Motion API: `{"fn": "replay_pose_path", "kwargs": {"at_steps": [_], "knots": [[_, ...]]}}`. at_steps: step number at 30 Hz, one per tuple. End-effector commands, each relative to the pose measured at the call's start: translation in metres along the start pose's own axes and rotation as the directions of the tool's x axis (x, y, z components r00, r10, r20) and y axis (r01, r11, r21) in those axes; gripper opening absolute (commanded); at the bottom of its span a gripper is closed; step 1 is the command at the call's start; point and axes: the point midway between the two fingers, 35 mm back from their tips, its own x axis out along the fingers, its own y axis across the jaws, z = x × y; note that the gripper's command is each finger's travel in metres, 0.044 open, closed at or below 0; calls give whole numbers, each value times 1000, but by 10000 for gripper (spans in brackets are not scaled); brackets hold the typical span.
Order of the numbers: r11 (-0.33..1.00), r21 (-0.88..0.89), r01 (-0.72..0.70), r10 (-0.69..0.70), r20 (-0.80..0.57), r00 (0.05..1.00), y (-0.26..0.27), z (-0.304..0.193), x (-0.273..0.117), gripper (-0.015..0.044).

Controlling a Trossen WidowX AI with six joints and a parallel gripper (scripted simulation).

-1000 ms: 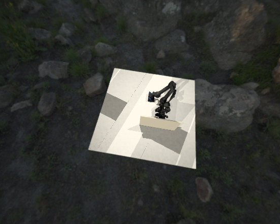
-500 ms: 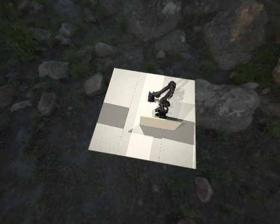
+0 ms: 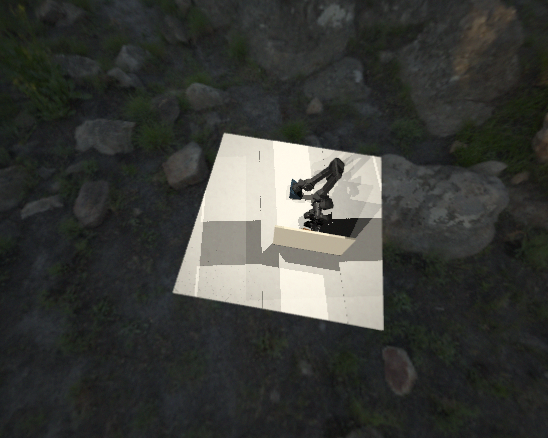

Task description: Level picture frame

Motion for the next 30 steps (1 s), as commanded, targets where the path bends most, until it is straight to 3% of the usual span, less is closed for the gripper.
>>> {"fn": "replay_pose_path", "kwargs": {"at_steps": [1,30], "knots": [[1000,2,-17,17,1,1000,7,0,0,0],[1000,2,-17,17,1,1000,8,0,0,0]]}}
